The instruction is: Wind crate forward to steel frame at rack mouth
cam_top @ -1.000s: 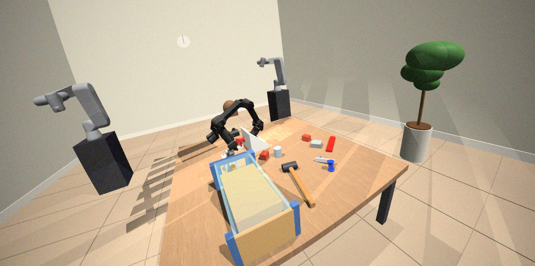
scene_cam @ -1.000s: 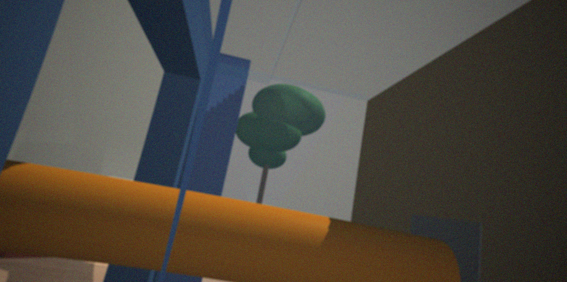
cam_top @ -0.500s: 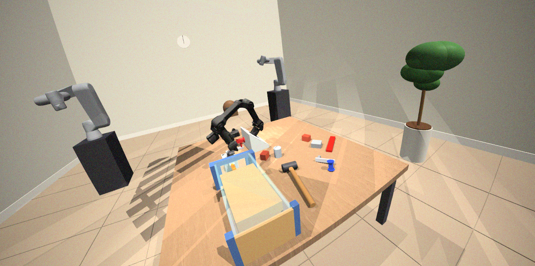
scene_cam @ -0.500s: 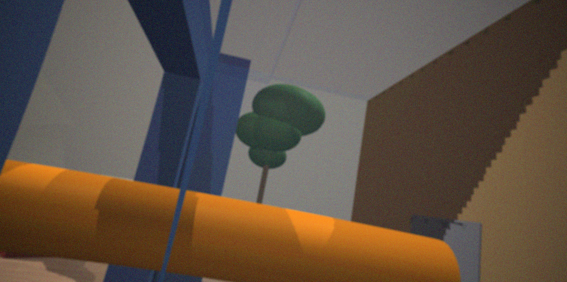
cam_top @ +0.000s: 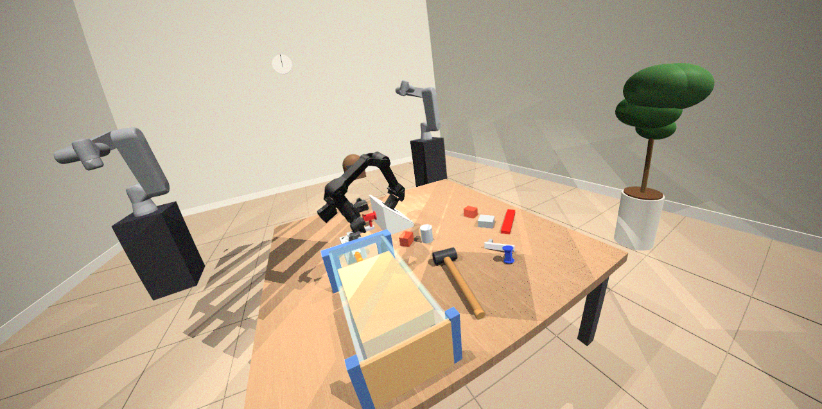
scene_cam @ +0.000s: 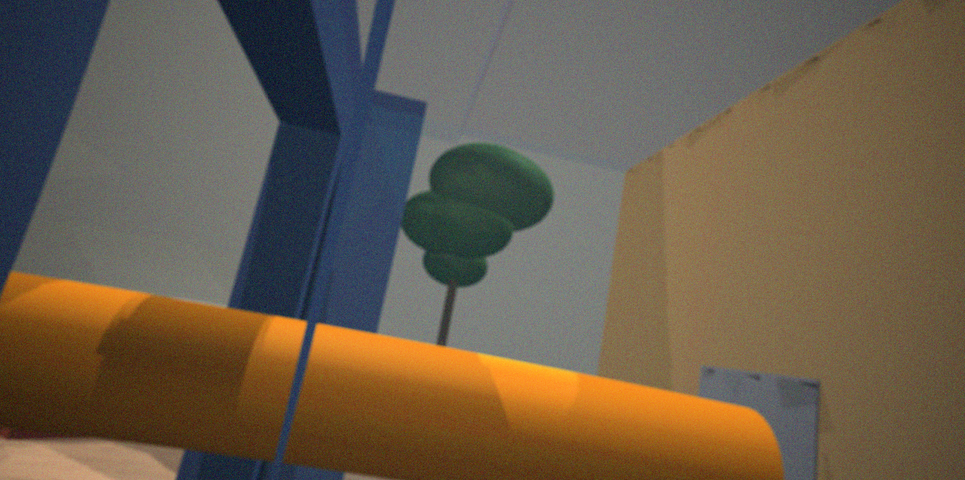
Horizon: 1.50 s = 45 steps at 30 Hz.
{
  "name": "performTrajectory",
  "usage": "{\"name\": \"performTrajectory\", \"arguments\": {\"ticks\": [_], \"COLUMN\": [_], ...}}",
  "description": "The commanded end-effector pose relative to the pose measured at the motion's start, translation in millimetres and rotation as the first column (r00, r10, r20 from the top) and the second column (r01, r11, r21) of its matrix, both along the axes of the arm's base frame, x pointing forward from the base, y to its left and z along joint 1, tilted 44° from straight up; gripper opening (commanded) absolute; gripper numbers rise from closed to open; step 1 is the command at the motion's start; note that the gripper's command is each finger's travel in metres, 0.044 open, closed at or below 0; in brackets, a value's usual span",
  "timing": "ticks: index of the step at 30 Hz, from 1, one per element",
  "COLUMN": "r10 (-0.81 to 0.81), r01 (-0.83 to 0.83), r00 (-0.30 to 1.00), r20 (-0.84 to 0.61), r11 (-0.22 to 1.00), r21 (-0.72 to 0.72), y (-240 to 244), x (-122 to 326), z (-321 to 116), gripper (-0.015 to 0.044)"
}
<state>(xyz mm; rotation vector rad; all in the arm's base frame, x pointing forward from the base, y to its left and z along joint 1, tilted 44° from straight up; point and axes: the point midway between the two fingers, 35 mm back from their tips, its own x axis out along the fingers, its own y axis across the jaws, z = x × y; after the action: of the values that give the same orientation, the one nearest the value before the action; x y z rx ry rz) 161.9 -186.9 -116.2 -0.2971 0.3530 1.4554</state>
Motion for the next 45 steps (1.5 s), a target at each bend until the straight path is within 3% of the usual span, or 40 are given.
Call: {"name": "performTrajectory", "arguments": {"ticks": [1, 35, 45], "r10": [-0.006, -0.003, -0.077], "r01": [0.006, 0.003, 0.077], "r00": [1.0, 1.0, 0.995], "r20": [-0.001, -0.003, -0.071], "r11": [1.0, 1.0, 0.997], "r21": [0.002, 0.0, 0.004], "y": [0.8, 3.5, 3.9], "x": [0.7, 1.0, 6.1], "z": [-0.6, -3.6, -5.0], "gripper": [0.0, 0.0, 0.0]}}
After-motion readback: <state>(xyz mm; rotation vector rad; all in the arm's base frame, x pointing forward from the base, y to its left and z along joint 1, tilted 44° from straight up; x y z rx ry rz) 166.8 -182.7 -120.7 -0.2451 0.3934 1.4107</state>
